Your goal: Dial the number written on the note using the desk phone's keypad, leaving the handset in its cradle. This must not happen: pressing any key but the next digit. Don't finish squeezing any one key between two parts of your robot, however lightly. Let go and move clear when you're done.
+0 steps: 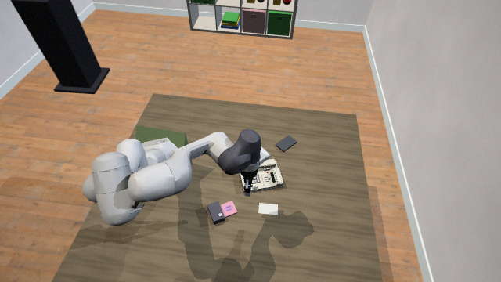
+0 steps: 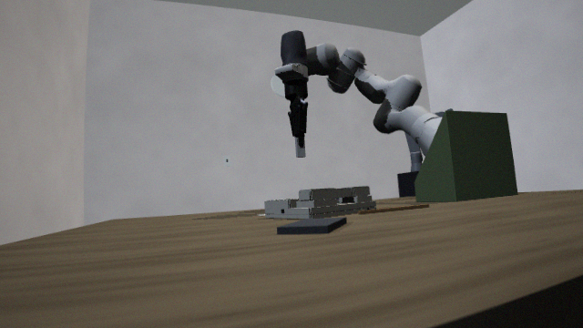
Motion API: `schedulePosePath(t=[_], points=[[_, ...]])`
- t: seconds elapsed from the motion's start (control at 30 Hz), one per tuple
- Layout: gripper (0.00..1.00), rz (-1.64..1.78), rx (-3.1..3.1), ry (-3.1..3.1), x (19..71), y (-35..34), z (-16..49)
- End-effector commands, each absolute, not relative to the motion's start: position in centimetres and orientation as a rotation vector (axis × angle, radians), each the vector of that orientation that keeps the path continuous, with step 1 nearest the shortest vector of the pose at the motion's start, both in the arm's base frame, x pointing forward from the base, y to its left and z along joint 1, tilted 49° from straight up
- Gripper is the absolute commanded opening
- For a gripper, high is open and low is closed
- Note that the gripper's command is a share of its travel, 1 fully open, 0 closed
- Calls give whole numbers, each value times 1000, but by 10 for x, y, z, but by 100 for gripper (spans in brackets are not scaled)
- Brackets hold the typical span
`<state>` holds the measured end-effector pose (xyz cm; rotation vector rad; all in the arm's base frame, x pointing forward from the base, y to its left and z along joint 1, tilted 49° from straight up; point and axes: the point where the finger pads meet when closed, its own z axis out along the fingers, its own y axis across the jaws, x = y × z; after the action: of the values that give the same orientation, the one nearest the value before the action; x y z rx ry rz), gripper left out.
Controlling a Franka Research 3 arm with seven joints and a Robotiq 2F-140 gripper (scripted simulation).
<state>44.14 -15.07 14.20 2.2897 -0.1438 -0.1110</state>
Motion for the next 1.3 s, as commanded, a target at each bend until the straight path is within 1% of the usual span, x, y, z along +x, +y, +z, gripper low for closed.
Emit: schedulePosePath(t=[0.0, 0.77, 1.13, 1.27], points=[[0, -112, 2290, -137, 442, -152, 142], [0, -99, 2290, -129, 444, -154, 143], [0, 42, 2287, -21, 458, -175, 150], [0, 151, 2289, 88, 465, -184, 154]])
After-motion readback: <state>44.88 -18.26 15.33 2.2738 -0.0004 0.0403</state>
